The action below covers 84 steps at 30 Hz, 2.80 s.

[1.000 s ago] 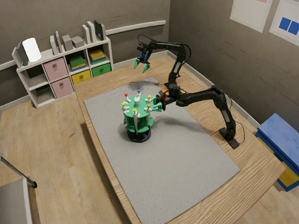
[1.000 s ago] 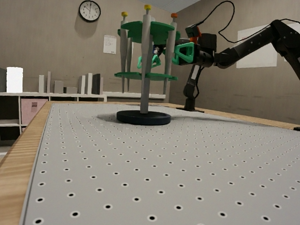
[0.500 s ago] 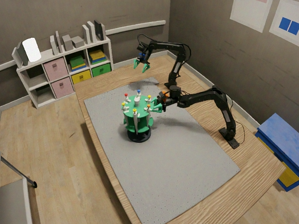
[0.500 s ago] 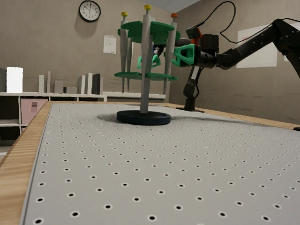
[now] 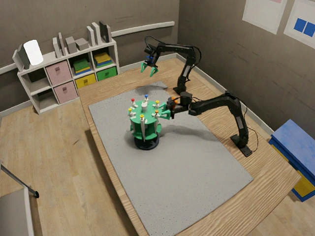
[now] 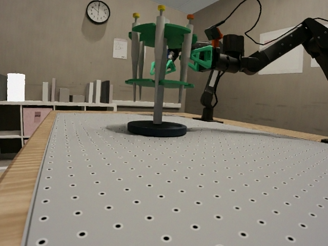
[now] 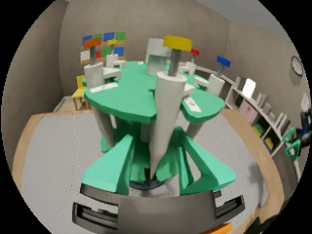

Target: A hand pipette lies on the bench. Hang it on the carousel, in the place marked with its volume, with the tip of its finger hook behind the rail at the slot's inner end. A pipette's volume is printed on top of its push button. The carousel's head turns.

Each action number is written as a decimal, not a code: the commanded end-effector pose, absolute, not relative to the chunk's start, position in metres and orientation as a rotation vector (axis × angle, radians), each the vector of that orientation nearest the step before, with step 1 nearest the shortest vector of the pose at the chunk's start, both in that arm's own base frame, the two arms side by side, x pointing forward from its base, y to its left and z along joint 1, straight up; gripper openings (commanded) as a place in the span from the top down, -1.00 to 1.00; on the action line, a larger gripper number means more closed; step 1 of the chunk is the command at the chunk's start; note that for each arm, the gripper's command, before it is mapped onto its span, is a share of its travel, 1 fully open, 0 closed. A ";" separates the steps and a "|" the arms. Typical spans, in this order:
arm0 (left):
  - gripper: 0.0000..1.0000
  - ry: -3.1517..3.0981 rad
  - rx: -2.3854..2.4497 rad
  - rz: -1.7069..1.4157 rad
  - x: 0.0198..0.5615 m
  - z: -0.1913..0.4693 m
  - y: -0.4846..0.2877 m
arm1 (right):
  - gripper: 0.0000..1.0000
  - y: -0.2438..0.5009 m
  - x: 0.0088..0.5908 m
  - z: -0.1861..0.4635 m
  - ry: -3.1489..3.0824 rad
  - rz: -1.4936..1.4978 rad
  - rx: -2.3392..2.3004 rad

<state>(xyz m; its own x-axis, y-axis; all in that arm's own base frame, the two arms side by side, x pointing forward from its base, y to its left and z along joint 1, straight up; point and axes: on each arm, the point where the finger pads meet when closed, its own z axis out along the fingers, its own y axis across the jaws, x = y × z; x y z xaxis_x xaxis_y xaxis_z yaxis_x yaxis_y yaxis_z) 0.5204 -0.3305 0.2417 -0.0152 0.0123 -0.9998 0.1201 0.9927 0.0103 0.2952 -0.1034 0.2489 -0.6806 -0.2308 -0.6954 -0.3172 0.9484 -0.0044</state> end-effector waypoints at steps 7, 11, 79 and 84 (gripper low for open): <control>0.00 1.524 0.073 -0.123 0.520 0.280 -0.329 | -1.00 -0.106 0.299 0.253 2.322 0.152 -0.391; 0.00 1.524 0.073 -0.123 0.520 0.280 -0.329 | -1.00 -0.106 0.299 0.253 2.322 0.152 -0.391; 0.00 1.501 0.218 -0.263 0.520 0.282 -0.330 | -1.00 -0.106 0.299 0.253 2.322 0.152 -0.391; 0.00 1.501 0.218 -0.263 0.520 0.282 -0.330 | -1.00 -0.106 0.299 0.253 2.322 0.152 -0.391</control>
<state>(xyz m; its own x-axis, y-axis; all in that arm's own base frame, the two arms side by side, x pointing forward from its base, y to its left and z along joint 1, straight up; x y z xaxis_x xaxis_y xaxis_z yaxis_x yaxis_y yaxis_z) 0.5209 -0.3312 0.2418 -0.0160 0.0115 -0.9998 0.3022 0.9532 0.0061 0.2952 -0.1034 0.2489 -0.6806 -0.2308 -0.6954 -0.3172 0.9484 -0.0044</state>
